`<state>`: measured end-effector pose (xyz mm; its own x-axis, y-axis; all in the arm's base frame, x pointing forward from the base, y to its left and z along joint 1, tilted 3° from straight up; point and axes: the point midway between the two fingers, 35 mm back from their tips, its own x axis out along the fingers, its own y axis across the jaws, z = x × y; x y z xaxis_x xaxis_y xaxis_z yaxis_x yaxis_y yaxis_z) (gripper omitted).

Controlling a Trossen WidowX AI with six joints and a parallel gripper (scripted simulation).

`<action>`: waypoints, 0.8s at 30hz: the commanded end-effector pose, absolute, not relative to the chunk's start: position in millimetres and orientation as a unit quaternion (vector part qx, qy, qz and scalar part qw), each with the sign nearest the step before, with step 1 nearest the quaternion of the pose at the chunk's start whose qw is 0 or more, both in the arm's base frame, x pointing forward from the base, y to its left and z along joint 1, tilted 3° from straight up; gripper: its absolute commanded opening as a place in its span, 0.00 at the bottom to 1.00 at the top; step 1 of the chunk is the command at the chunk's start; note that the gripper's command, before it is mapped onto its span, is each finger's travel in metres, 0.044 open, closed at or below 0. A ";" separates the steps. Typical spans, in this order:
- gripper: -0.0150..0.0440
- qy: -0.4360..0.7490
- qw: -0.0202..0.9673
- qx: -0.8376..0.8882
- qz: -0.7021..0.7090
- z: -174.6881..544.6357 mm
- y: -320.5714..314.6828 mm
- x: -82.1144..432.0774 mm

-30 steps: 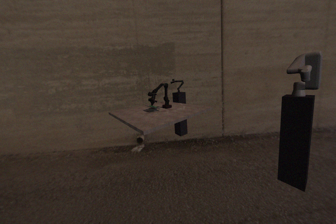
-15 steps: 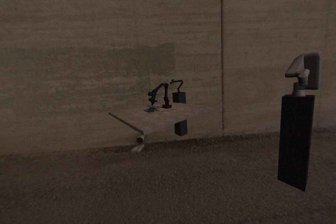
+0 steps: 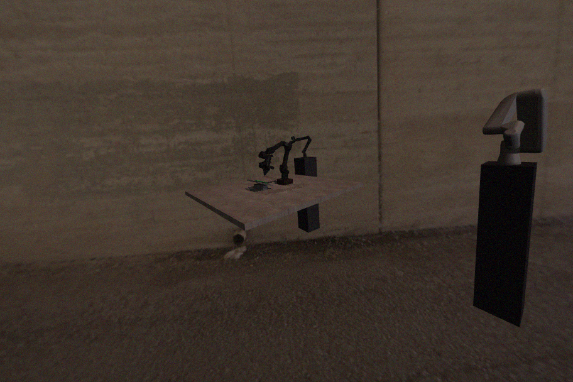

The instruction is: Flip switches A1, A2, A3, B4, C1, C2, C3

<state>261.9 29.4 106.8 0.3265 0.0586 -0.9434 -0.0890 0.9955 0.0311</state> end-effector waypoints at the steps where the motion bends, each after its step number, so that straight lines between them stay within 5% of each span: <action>1: 0.25 0.580 0.813 -0.013 0.046 97.9 56.9 231.9; 24: 0.25 0.568 0.821 -0.012 0.047 51.0 63.9 241.0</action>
